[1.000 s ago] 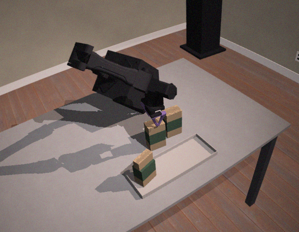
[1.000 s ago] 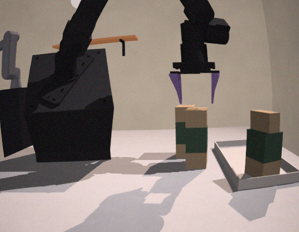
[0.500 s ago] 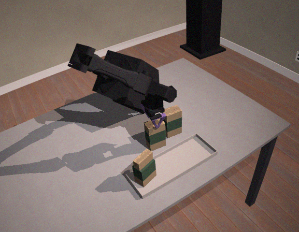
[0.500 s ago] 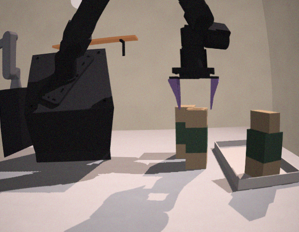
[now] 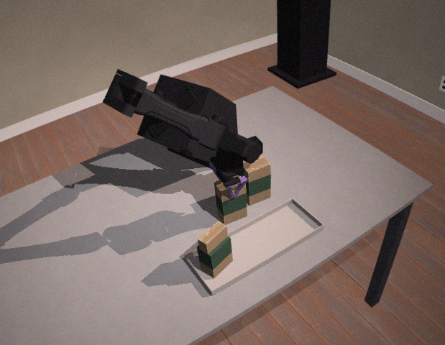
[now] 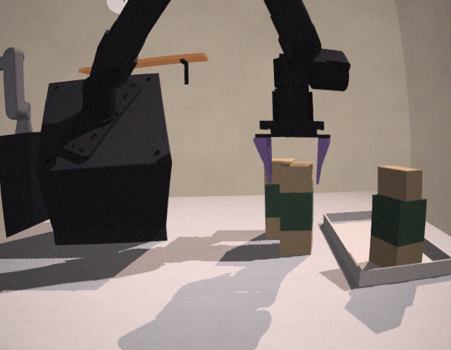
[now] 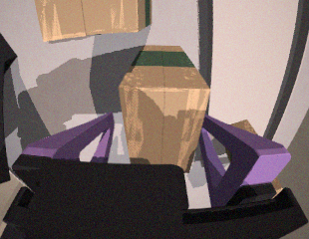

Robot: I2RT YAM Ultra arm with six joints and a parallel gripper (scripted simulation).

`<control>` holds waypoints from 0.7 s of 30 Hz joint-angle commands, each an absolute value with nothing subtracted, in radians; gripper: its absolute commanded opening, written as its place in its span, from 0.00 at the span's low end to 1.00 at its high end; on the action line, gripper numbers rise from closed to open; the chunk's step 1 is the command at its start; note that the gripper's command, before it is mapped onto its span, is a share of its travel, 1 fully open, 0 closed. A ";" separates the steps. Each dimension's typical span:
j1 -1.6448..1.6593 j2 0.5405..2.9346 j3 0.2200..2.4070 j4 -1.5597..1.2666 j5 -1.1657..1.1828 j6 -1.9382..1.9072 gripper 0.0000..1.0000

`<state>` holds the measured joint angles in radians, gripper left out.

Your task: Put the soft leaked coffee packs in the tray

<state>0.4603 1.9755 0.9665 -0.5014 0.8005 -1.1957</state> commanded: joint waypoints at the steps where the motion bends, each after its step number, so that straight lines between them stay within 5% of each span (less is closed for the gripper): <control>1: 0.458 1.993 0.944 -0.448 0.789 -1.224 0.79; 21: 0.464 1.994 0.943 -0.430 0.788 -1.232 0.79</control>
